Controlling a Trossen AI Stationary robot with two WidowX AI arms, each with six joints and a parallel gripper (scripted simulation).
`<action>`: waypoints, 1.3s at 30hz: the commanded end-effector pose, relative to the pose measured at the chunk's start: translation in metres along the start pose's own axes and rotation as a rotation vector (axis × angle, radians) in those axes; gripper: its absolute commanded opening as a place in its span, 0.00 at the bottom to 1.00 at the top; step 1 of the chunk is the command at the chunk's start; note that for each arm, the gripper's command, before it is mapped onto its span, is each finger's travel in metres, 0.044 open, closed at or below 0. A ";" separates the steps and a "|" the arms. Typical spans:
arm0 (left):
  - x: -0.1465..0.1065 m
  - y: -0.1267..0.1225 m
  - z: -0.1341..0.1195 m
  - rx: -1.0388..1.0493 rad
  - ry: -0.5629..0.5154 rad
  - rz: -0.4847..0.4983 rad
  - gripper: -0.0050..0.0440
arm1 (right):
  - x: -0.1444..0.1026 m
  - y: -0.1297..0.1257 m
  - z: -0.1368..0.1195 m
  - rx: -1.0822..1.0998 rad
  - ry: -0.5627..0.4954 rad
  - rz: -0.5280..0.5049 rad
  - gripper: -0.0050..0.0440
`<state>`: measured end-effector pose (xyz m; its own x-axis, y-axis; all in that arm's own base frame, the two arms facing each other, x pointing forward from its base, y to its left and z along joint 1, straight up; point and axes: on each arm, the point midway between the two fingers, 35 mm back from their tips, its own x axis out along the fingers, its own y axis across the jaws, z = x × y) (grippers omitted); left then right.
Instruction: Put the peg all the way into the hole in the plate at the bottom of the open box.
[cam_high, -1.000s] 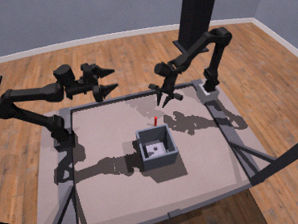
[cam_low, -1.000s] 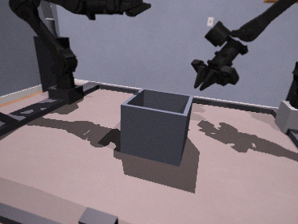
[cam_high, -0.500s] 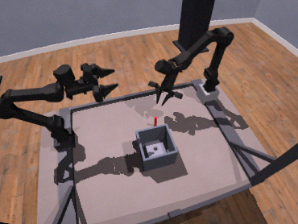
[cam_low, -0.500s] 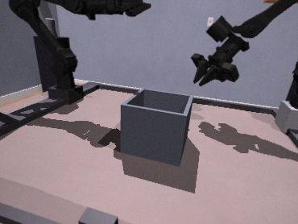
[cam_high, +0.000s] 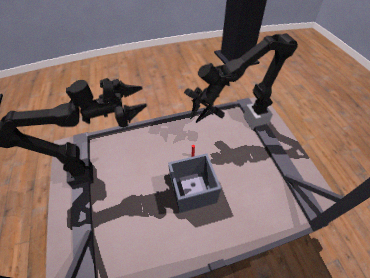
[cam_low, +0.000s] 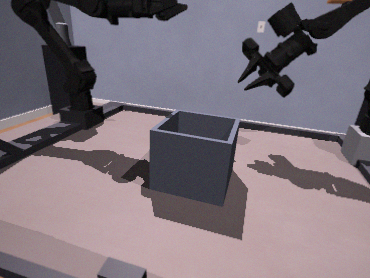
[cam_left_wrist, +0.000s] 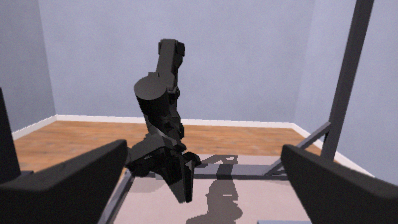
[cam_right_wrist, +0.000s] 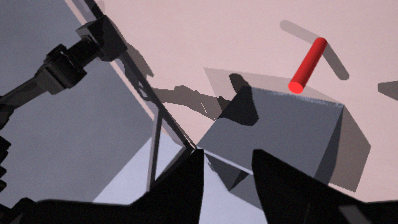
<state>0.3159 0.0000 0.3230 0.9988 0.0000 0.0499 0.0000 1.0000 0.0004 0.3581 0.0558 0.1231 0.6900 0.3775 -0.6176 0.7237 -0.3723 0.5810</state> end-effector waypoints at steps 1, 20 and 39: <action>-0.002 0.001 0.007 -0.001 -0.017 0.001 1.00 | -0.010 0.012 -0.007 -0.137 0.009 0.062 0.36; -0.002 0.001 0.004 -0.003 -0.012 0.001 1.00 | -0.048 0.048 -0.023 -0.724 -0.093 0.275 0.36; -0.002 0.000 0.006 -0.002 -0.018 0.000 1.00 | -0.033 0.053 -0.025 -0.963 -0.111 0.177 0.36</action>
<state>0.3157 0.0000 0.3228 0.9988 0.0002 0.0498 -0.0002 1.0000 -0.0002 0.3660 0.0414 0.1817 0.8346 0.2723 -0.4788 0.3818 0.3405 0.8592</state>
